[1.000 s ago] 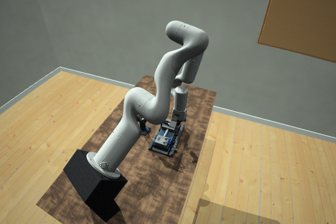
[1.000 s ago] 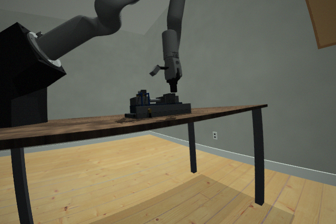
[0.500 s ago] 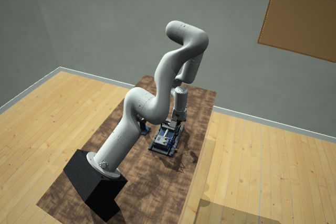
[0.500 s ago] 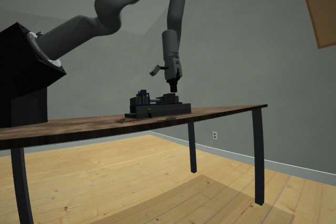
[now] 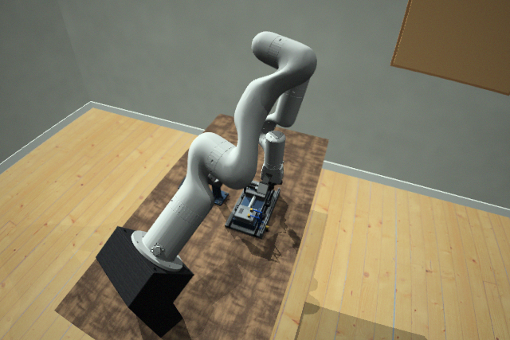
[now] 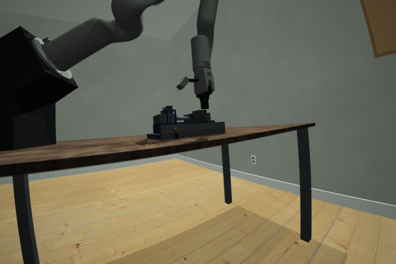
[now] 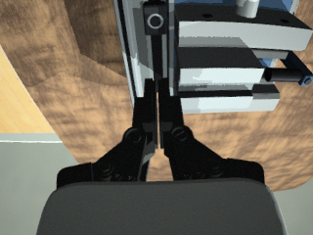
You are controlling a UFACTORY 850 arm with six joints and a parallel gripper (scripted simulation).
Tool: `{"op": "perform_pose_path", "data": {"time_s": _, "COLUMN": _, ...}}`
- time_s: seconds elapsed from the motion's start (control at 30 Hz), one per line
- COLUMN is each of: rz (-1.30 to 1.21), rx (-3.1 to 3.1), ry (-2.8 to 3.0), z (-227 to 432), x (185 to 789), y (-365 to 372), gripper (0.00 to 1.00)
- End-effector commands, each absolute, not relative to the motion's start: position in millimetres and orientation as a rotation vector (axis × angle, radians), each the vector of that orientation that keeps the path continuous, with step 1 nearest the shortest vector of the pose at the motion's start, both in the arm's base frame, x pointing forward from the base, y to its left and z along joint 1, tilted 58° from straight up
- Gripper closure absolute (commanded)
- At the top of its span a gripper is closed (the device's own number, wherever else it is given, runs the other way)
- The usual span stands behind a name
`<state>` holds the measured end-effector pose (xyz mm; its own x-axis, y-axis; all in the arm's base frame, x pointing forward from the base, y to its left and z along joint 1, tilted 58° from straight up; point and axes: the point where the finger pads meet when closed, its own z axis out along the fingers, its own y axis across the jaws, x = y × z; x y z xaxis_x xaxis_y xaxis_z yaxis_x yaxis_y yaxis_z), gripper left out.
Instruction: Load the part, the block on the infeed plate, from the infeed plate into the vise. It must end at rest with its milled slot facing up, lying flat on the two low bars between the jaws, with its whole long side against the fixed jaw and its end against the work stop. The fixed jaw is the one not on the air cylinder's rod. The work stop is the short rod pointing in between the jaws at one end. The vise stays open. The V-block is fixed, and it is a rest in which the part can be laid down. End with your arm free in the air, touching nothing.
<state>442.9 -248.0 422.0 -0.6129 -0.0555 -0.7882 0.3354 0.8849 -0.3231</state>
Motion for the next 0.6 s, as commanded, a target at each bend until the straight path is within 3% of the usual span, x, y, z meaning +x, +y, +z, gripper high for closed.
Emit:
{"op": "perform_pose_path", "data": {"time_s": 0.0, "rz": -0.563, "rx": 0.2, "ry": 2.165, "z": 422.3, "x": 443.3, "y": -248.2, "gripper": 1.0}}
{"op": "perform_pose_path", "data": {"time_s": 0.57, "rz": -0.563, "rx": 0.2, "ry": 2.165, "z": 420.2, "x": 446.2, "y": -250.0, "gripper": 1.0}}
